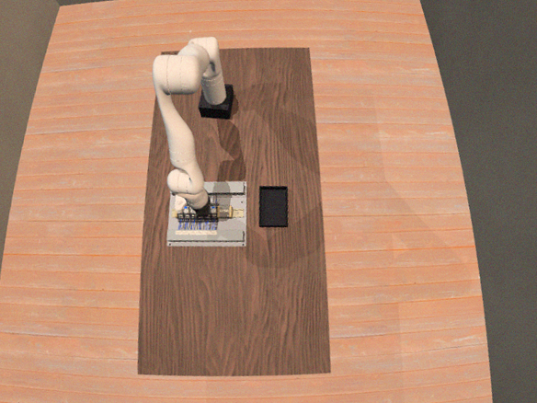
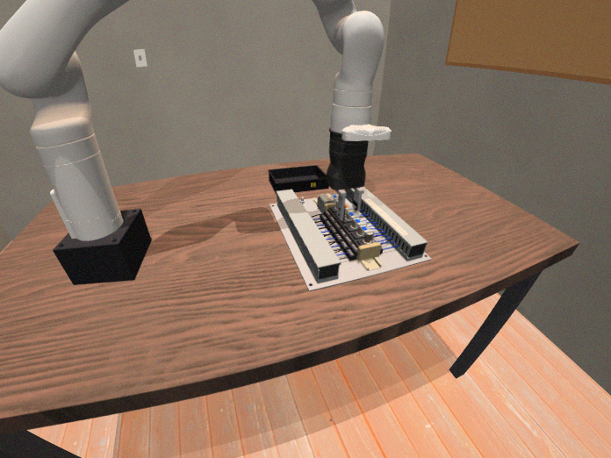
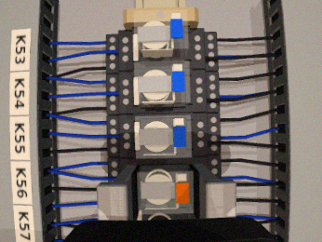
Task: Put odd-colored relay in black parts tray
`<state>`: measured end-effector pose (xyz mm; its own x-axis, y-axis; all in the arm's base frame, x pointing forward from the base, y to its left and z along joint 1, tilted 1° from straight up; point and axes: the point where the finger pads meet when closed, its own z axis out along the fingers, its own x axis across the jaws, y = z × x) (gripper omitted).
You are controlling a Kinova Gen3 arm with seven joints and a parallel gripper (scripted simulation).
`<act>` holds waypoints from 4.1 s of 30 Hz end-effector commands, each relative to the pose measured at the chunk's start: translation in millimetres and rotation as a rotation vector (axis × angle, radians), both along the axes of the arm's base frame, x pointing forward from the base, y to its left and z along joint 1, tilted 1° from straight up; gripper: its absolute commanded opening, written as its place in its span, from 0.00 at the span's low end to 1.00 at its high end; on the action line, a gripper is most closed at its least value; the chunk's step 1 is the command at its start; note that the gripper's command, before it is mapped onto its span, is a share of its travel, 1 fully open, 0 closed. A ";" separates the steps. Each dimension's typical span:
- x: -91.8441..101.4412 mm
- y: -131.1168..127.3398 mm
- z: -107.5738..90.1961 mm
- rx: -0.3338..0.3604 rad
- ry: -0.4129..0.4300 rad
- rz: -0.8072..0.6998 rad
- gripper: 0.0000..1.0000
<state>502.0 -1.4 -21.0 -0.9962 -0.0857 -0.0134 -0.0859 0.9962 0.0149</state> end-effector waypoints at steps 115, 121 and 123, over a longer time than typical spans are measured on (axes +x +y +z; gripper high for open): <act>2.6 0.2 1.8 -0.005 0.057 0.001 0.00; 2.1 0.1 1.9 -0.003 0.039 0.001 0.00; 2.0 0.1 1.9 -0.003 0.037 0.001 0.00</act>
